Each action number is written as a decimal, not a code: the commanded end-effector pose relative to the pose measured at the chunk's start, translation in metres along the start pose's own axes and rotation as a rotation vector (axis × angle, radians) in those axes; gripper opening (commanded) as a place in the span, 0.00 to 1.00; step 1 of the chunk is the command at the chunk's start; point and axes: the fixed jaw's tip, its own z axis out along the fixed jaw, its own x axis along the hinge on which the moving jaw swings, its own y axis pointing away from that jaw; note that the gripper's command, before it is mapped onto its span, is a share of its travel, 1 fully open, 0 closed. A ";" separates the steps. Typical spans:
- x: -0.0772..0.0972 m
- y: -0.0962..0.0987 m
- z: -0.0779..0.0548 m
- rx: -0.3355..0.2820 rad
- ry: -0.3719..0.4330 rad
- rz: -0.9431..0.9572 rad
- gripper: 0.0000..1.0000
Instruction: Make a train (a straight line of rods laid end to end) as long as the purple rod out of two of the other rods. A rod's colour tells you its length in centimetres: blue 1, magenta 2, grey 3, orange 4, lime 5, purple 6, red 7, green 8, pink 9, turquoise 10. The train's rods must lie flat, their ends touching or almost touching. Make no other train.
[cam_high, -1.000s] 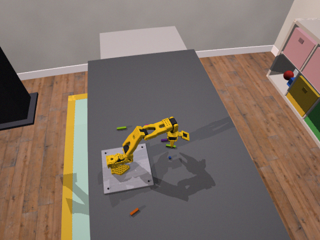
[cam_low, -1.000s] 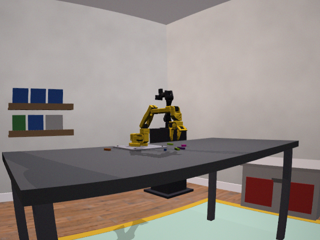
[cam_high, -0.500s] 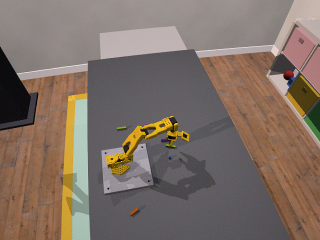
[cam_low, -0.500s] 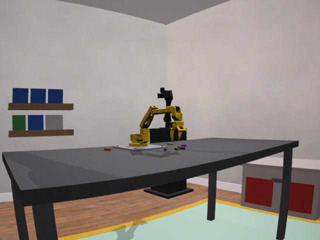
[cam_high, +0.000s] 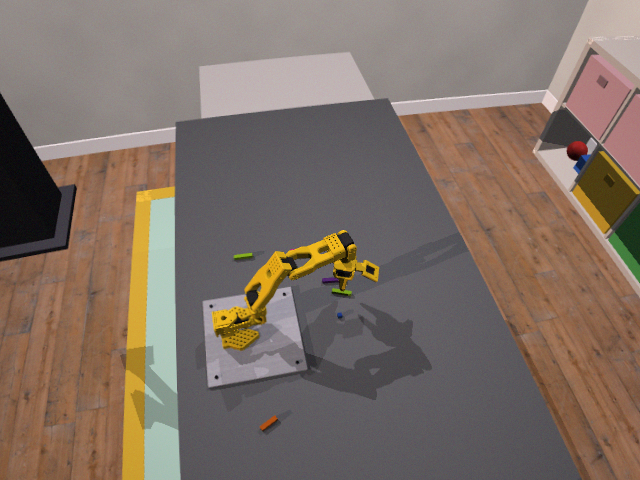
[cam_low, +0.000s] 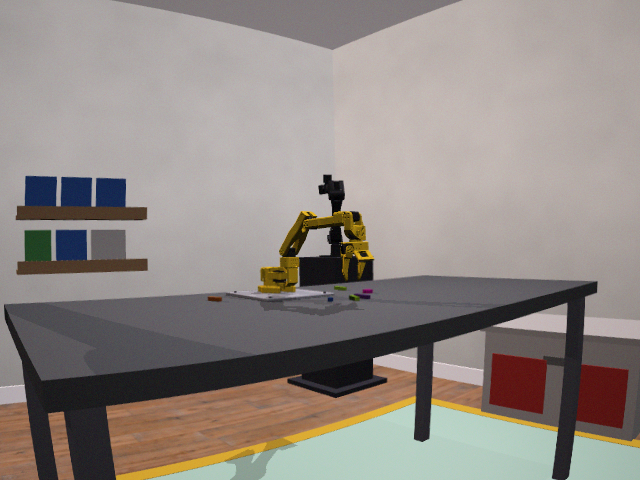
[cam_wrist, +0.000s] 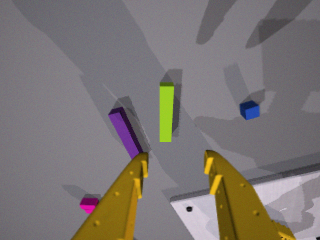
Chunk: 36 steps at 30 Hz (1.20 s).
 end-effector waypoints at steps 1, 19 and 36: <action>0.002 0.001 0.002 0.008 0.014 0.003 0.19; 0.003 0.000 0.004 0.016 0.025 0.003 0.19; 0.003 0.000 0.028 0.022 0.034 0.002 0.19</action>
